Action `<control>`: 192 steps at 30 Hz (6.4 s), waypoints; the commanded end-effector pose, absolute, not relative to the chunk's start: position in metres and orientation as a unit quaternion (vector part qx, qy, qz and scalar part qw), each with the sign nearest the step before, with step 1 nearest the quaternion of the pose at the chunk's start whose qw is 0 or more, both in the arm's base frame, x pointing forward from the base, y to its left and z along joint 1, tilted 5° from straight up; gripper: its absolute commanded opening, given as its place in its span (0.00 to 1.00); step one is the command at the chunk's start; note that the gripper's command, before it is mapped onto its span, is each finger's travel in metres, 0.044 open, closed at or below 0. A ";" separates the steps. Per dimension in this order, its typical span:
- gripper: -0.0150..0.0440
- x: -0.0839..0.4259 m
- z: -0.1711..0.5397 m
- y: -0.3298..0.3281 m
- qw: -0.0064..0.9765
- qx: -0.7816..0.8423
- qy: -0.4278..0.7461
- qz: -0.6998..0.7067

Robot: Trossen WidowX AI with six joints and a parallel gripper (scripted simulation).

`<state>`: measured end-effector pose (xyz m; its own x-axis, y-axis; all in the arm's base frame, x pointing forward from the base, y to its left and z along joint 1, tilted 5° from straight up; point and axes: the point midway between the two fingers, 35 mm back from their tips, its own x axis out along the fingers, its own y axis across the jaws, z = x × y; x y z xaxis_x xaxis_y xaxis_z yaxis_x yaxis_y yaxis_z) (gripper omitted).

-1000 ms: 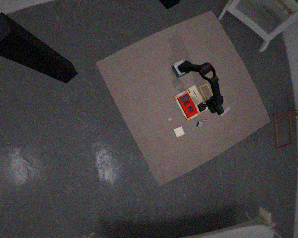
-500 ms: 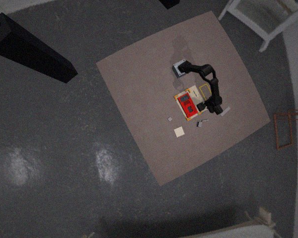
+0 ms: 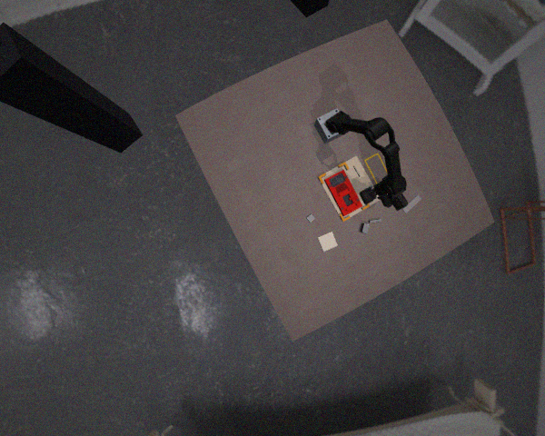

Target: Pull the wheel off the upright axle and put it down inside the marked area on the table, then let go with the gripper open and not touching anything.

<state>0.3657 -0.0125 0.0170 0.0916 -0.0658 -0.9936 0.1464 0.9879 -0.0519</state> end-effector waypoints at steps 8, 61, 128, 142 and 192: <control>0.25 0.365 0.022 -0.012 0.738 0.030 0.670 -0.072; 0.25 0.364 0.039 -0.011 0.738 0.030 0.671 -0.071; 0.25 0.341 0.077 0.043 0.735 0.031 0.674 -0.068; 0.25 0.315 0.076 0.094 0.736 0.033 0.673 -0.067; 0.76 0.320 0.029 0.092 0.736 0.033 0.673 -0.067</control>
<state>0.3173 0.0891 -0.0057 0.0567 -0.0603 -0.9966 0.1408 0.9887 -0.0518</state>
